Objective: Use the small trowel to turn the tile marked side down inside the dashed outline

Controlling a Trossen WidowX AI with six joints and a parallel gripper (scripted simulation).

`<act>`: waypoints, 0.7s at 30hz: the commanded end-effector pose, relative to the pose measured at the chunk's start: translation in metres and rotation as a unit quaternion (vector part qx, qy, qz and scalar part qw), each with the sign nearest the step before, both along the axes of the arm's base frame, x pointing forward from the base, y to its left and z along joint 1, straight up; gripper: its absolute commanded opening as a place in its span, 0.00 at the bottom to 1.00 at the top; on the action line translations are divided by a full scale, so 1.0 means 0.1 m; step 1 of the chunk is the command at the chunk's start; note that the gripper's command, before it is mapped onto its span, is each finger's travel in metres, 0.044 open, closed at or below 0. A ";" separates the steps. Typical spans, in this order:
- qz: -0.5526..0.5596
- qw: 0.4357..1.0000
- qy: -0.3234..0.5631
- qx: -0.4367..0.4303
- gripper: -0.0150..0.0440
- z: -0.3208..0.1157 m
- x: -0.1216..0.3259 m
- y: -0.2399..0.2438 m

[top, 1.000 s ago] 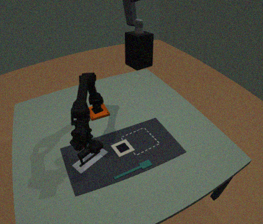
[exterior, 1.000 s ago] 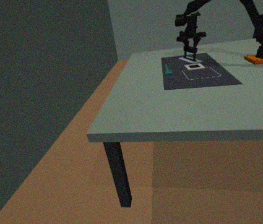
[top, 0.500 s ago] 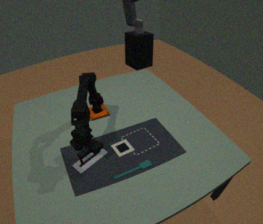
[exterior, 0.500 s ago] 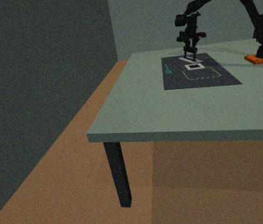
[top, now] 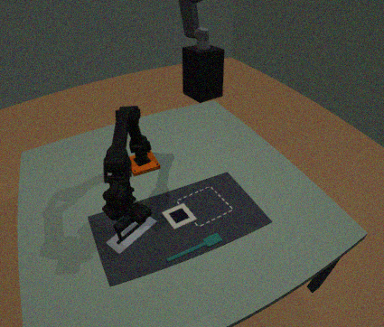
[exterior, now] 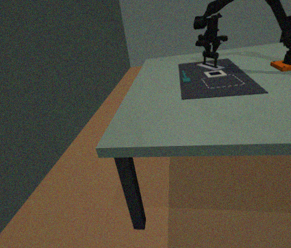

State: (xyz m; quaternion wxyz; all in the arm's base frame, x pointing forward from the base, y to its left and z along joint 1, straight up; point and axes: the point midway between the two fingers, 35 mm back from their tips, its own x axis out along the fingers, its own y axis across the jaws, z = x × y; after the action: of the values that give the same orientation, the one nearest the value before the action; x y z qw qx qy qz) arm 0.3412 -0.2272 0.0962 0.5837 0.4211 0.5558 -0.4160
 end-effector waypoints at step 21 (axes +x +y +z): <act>0.342 0.940 0.007 -0.014 0.47 0.00 0.00 -0.01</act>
State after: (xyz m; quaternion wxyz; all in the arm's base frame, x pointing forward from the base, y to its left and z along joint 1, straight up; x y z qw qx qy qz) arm 0.3411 -0.2278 0.0963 0.6809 0.2326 0.6524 -0.2381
